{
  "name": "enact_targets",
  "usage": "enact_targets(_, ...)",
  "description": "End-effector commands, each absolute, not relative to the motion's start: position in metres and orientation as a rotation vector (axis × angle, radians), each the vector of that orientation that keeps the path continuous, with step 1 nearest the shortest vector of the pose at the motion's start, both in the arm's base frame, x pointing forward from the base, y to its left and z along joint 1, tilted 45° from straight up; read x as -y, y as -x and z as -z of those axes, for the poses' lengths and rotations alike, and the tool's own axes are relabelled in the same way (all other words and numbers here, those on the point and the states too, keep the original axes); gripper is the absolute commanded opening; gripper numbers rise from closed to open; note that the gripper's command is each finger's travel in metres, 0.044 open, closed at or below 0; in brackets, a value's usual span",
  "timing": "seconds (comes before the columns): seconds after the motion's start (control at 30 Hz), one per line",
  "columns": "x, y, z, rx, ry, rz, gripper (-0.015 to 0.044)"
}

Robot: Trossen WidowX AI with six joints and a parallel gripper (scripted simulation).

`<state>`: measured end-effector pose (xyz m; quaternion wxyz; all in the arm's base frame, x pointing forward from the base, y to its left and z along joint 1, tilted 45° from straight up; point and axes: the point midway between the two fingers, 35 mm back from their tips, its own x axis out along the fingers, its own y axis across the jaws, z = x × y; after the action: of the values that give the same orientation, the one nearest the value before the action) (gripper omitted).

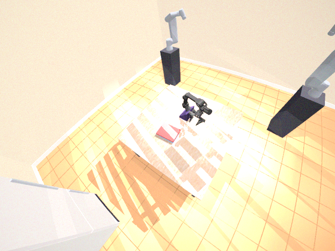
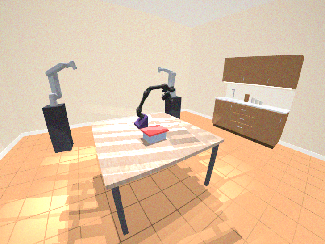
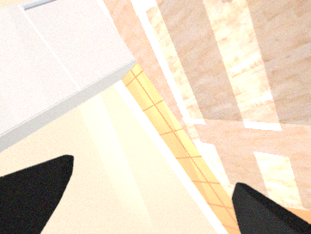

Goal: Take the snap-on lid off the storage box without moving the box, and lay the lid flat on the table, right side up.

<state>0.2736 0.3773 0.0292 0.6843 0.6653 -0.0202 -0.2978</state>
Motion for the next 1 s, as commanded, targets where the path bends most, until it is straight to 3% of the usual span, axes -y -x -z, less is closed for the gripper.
enact_targets(0.0, -0.376, -0.274, -0.030, 0.052, -1.511, 0.671, 0.0374)
enact_targets(0.2, -0.340, -0.297, -0.057, 0.306, -2.157, 0.780, 0.0235)
enact_targets(0.4, -0.305, -0.311, -0.076, 0.599, -2.688, 0.829, 0.0235)
enact_targets(0.6, -0.255, -0.321, -0.097, 1.127, -3.339, 0.789, 0.0235)
enact_targets(0.97, -0.200, -0.321, -0.112, 1.931, -3.867, 0.515, 0.0235)
